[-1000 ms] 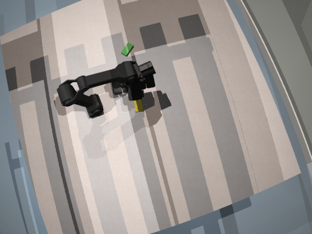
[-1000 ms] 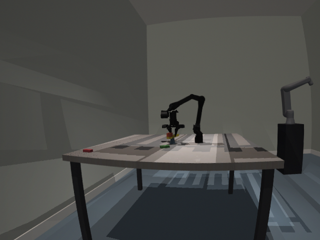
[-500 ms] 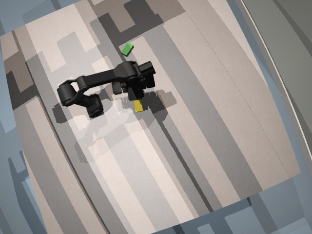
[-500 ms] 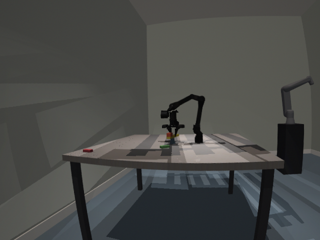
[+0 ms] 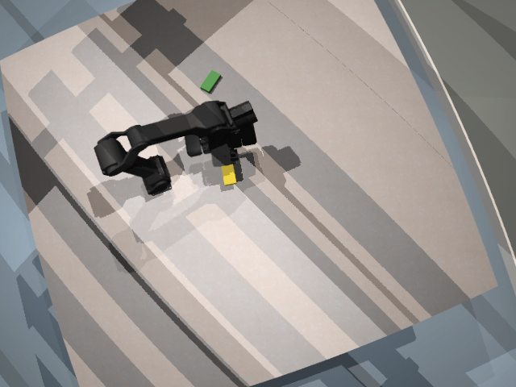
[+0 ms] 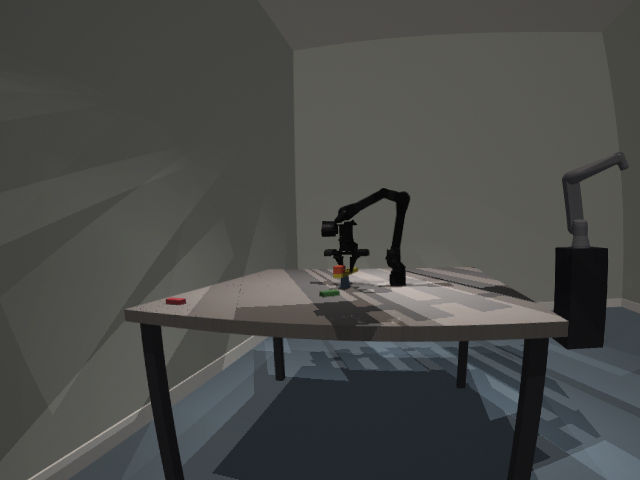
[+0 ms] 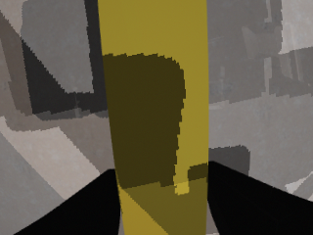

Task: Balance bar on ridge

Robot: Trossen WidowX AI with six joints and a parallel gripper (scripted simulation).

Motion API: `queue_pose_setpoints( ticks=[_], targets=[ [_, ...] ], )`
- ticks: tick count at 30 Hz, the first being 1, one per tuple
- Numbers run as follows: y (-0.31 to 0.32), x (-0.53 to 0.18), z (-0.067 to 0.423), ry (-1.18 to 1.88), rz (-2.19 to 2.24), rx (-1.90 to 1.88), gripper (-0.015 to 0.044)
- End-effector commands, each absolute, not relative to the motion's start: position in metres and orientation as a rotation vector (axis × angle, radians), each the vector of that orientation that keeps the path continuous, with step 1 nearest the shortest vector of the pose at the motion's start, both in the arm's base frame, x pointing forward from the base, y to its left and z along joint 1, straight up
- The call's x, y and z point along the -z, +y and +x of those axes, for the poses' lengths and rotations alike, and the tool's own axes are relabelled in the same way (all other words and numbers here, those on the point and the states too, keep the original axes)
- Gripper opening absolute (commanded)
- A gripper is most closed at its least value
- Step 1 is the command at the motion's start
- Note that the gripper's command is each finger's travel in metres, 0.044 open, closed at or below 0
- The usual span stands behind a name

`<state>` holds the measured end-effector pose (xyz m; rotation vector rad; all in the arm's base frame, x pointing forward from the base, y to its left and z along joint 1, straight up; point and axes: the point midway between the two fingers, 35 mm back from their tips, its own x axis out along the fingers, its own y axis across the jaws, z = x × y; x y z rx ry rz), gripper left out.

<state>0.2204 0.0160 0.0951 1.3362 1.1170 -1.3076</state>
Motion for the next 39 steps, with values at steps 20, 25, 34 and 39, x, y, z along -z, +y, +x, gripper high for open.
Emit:
queue_pose_setpoints(
  ticks=[20, 25, 34, 39],
  targets=[
    [0.0161, -0.0950, 0.2204, 1.117, 1.336, 1.308, 0.0173],
    [0.0161, -0.0950, 0.2204, 1.117, 1.336, 1.308, 0.0185],
    [0.0161, -0.0950, 0.2204, 1.117, 1.336, 1.308, 0.0238],
    [0.0161, -0.0950, 0.2204, 1.117, 1.336, 1.308, 0.0369]
  ],
)
